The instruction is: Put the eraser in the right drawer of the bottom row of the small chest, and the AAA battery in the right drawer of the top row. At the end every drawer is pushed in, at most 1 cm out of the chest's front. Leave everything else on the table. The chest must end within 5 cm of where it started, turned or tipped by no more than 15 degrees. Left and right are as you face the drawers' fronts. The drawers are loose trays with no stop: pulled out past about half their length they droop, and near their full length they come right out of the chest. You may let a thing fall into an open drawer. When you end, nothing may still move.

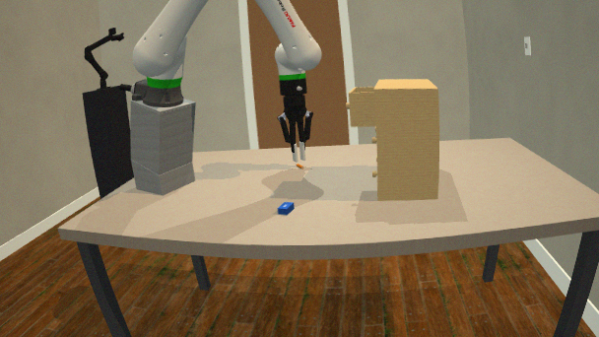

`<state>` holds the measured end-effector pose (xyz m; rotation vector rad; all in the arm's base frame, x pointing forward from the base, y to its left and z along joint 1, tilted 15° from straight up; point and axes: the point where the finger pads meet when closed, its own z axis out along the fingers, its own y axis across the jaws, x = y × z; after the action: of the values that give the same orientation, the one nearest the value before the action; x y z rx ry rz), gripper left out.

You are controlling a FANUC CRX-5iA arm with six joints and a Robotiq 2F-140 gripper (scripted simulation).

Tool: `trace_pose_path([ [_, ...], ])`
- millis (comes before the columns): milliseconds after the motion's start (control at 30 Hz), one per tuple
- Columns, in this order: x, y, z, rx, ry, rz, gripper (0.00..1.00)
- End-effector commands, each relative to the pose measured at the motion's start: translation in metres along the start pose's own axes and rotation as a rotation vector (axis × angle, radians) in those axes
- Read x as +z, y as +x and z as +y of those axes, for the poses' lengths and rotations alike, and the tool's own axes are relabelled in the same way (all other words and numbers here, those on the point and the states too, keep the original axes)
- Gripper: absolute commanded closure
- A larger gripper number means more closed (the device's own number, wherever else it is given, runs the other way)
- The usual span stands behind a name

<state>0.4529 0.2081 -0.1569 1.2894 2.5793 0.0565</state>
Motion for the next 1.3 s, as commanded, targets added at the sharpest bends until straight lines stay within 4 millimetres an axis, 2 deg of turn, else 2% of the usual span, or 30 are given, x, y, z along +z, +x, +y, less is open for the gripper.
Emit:
trace_pose_path([
  [0,0.004,0.000,0.000,0.000,0.000,0.000,0.85],
  [1133,0.009,0.000,0.000,0.000,0.000,0.000,0.85],
  [1267,0.014,0.000,0.000,0.000,0.000,0.000,0.85],
])
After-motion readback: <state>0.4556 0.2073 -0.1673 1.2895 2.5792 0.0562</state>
